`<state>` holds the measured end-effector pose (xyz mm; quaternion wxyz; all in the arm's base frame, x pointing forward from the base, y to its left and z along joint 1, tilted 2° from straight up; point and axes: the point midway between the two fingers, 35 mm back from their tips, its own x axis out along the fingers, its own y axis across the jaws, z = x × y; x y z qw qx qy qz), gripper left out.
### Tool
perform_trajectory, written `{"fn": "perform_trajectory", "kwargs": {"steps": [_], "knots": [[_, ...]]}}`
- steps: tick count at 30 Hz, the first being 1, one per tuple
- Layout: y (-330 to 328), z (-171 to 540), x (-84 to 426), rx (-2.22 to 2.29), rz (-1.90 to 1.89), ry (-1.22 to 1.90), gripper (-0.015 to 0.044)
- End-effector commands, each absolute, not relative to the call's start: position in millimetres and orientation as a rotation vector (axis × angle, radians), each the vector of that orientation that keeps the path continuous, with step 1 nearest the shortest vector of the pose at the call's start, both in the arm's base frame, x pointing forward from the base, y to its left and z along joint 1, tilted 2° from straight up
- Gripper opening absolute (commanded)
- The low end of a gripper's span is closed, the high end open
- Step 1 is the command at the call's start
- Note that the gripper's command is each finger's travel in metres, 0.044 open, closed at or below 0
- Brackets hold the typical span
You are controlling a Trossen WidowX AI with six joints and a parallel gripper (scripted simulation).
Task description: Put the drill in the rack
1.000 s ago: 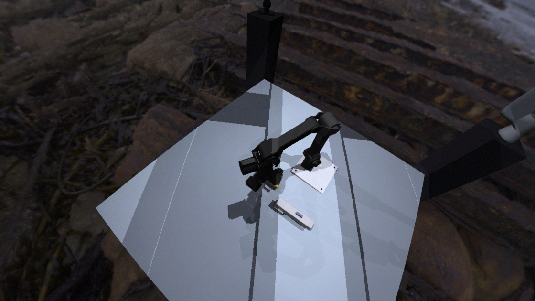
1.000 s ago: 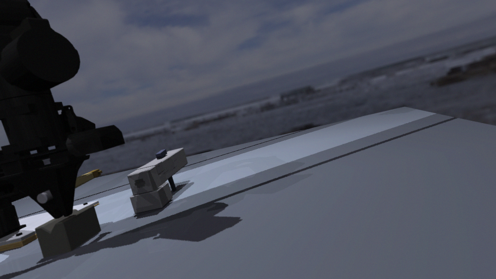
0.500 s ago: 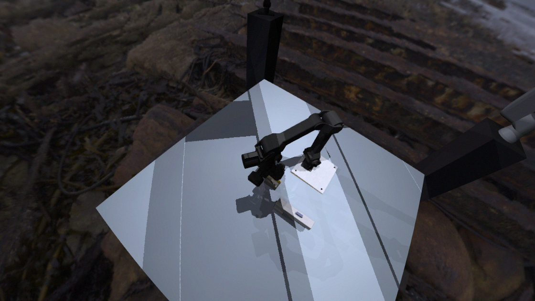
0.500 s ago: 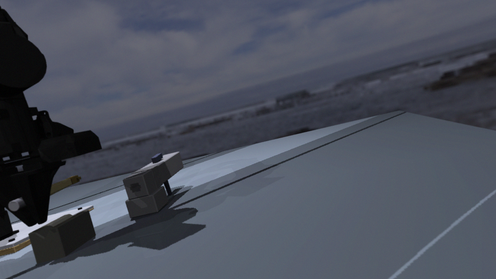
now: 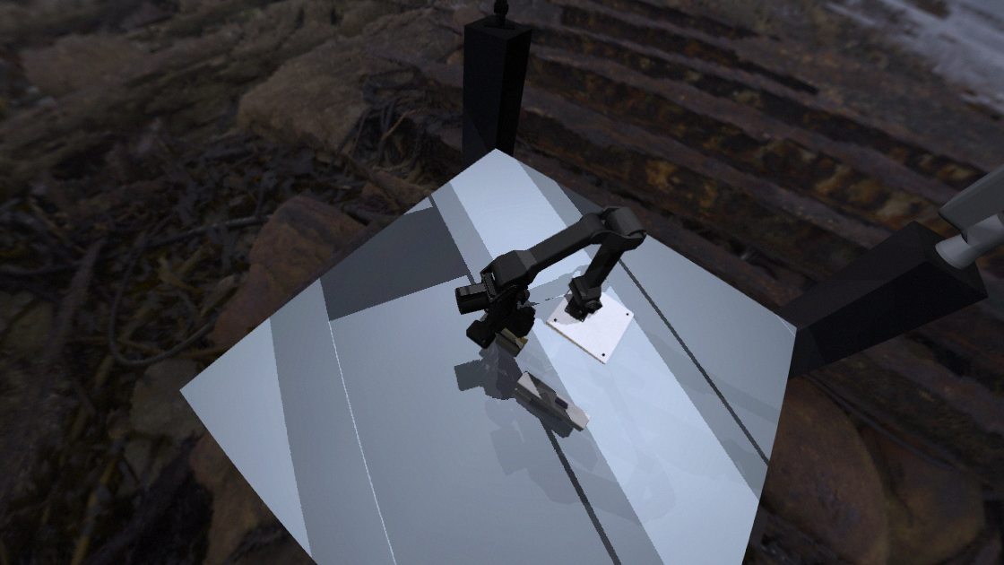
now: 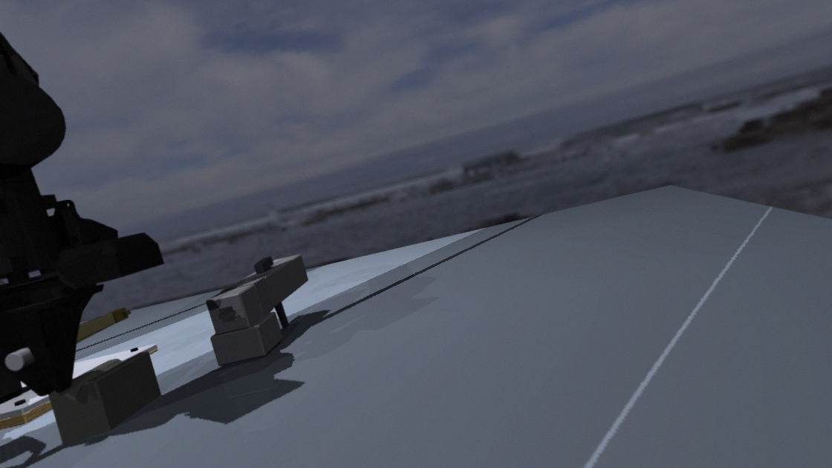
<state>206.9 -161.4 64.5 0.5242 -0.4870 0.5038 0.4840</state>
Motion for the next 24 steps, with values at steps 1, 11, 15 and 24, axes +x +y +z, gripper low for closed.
{"fn": "perform_trajectory", "kwargs": {"steps": [1,11,15,24], "knots": [[-160.9,55.9,206.1,-1.162,1.166,1.208,0.0],[-160.8,48.2,206.6,-1.162,1.166,1.208,0.0],[-161.0,44.0,207.1,-1.162,1.166,1.208,0.0],[-161.0,35.4,207.5,-1.162,1.166,1.208,0.0]]}}
